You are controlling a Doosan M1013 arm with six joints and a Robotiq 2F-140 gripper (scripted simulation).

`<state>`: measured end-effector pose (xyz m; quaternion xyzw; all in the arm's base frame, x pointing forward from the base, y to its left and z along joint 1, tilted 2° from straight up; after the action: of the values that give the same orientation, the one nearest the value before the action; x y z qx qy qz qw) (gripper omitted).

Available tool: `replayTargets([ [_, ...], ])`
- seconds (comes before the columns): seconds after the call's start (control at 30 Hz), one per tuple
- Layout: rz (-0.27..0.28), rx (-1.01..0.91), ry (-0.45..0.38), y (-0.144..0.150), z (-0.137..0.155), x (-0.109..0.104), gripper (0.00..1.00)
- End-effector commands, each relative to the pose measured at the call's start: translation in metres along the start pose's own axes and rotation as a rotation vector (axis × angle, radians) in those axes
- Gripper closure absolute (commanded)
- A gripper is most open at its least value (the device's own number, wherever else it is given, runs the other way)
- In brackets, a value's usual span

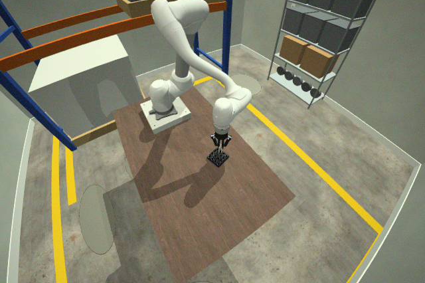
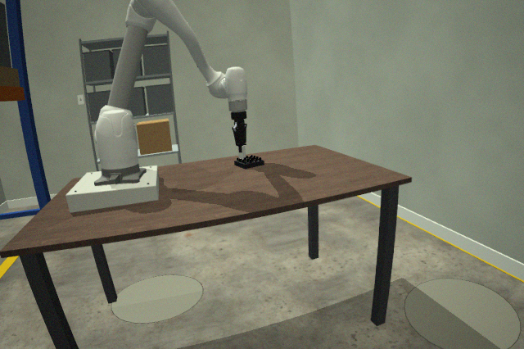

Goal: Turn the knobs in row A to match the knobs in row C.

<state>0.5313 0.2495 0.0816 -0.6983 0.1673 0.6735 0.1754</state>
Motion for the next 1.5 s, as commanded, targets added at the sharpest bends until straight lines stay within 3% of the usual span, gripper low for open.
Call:
replayTargets([
  [0.0,-0.003,-0.098,-0.003,0.0002,-0.0002,-0.0001,0.95],
  [0.77,-0.004,-0.572,-0.003,0.0002,-0.0002,-0.0001,0.95],
  [1.47,-0.004,-0.662,-0.002,0.0002,-0.0002,-0.0001,0.95],
])
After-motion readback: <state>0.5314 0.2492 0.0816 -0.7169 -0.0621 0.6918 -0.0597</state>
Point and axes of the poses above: the point where the finger pads meet when closed, its own x axis out along the fingers, its own y axis across the jaws, z = x × y, the point moved 6 cm from there along -x, back along the fingers, and after that the axes turned 3 degrees about -x, right-handed, at the moved point
